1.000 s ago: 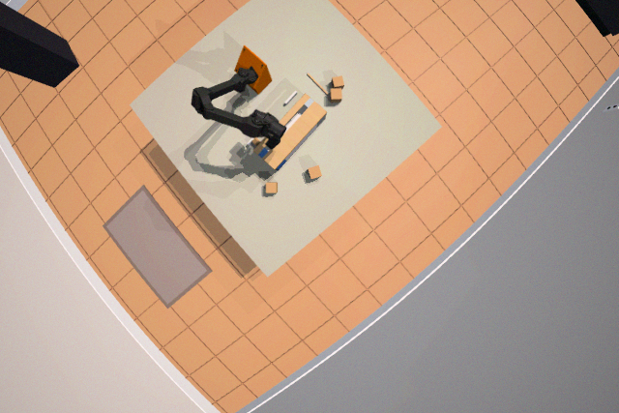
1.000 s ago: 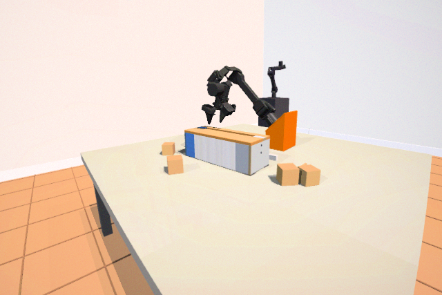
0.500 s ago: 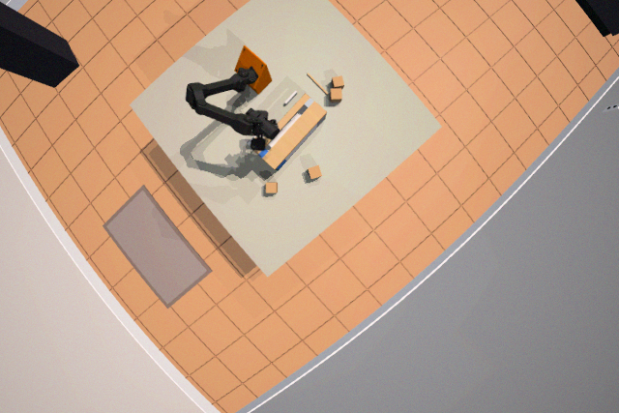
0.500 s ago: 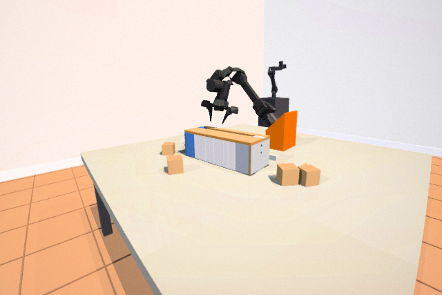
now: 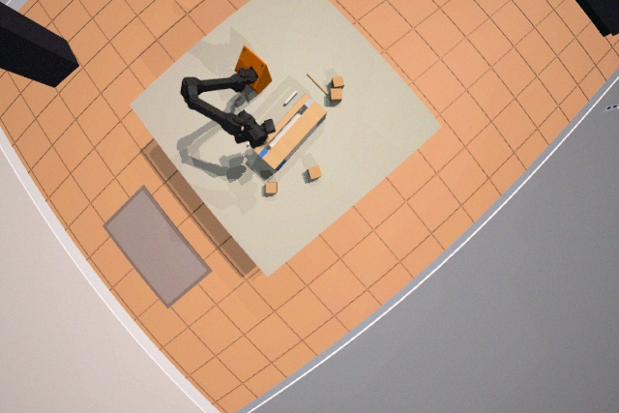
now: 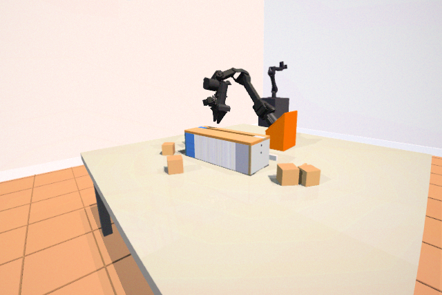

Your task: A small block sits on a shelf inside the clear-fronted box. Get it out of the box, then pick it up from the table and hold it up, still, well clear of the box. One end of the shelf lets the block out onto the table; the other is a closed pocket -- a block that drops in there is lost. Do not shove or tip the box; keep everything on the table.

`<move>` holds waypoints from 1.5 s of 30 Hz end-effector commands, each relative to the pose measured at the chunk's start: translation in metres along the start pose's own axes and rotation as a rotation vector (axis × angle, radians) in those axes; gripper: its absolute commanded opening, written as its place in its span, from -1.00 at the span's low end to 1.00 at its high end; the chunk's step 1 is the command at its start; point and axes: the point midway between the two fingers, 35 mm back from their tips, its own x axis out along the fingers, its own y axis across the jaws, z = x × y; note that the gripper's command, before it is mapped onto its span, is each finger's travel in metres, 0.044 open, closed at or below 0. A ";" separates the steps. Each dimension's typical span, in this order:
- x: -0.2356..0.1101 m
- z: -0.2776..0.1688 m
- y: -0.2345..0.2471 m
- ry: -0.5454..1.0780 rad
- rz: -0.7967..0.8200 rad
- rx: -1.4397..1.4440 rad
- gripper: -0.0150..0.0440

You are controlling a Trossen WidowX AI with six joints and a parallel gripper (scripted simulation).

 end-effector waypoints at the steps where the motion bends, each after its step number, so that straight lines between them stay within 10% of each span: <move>1: -0.002 -0.007 -0.016 0.021 0.120 1.023 0.47; 21: -0.012 -0.005 -0.038 0.227 0.306 2.571 0.47; 37: -0.010 -0.005 -0.038 0.237 0.309 2.606 0.47; 45: 0.078 -0.022 -0.038 0.230 0.312 2.605 0.47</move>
